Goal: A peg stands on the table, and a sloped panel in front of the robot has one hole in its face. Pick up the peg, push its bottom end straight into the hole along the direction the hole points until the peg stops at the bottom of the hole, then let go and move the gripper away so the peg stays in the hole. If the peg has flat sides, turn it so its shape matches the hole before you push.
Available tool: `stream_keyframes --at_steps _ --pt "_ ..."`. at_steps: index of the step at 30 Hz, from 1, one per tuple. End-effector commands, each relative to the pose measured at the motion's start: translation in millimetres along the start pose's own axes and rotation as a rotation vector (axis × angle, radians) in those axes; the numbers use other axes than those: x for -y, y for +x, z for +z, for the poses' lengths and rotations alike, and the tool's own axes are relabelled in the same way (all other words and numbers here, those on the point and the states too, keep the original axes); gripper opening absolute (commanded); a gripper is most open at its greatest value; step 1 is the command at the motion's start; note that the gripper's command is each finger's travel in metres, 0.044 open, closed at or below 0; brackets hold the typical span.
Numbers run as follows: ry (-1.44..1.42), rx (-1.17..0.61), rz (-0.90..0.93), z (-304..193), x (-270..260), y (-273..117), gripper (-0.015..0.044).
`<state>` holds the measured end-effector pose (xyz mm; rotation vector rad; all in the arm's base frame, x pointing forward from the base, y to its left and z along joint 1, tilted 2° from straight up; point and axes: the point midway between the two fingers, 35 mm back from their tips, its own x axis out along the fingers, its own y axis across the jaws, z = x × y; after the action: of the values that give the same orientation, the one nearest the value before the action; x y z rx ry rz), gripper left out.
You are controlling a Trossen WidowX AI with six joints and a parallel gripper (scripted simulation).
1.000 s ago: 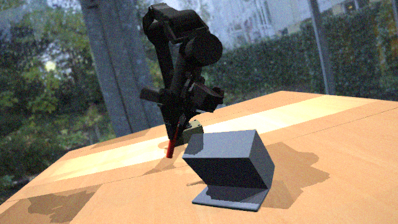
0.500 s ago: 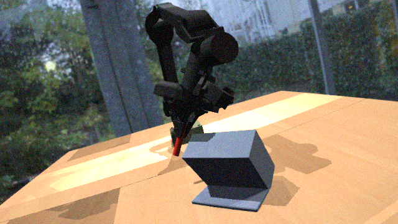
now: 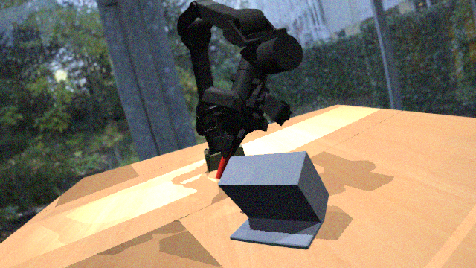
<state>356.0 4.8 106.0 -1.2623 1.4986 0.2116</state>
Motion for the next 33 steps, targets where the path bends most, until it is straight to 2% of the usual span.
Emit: stream_keyframes --at_steps 1,33 --pt "-0.036 -0.004 -0.025 5 -2 -3 0.0000" --pt "-0.250 -0.022 -0.187 35 -18 -30 0.0000"
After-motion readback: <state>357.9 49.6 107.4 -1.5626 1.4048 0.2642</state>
